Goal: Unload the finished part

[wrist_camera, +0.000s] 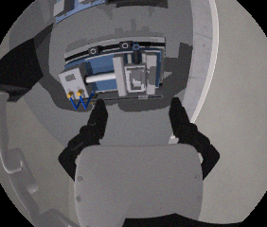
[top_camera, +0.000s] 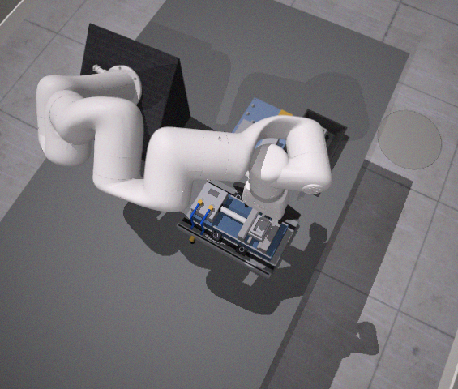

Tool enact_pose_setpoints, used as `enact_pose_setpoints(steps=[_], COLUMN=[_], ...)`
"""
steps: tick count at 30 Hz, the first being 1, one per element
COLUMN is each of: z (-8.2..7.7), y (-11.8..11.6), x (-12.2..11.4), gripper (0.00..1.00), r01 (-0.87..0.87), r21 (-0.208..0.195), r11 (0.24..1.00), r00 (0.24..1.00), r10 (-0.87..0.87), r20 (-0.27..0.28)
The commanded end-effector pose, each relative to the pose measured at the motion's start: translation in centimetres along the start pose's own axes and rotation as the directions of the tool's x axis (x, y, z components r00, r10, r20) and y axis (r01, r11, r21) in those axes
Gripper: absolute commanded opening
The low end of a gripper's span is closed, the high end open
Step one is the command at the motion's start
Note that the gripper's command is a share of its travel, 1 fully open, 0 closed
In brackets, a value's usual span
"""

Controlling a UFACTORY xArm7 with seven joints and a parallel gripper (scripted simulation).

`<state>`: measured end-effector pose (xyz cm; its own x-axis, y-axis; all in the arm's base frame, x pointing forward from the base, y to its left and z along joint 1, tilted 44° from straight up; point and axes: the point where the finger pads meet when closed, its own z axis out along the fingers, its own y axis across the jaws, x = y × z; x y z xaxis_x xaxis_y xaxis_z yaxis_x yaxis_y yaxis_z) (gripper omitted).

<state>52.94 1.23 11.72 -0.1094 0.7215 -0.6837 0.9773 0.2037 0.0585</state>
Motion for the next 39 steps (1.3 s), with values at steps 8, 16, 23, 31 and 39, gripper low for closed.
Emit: enact_pose_setpoints(steps=[8,16,23,31,39], z=[0.5,0.9,1.1,1.1,1.1], y=[0.0,-0.1,-0.2,-0.2,-0.2], x=[-0.8,-1.2,-1.5,-1.5,-1.5], gripper=[1.0,1.0,1.0,0.0,0.0], r01=[0.004,0.006,0.007,0.007,0.007], r21=[0.015,0.024,0.031,0.032,0.032], r11=[1.0,1.0,0.999,0.999,0.999], r00=[1.0,1.0,1.0,0.999,0.999], r10=[-0.004,-0.006,-0.008,-0.008,-0.008], r20=[0.016,0.024,0.03,0.031,0.031])
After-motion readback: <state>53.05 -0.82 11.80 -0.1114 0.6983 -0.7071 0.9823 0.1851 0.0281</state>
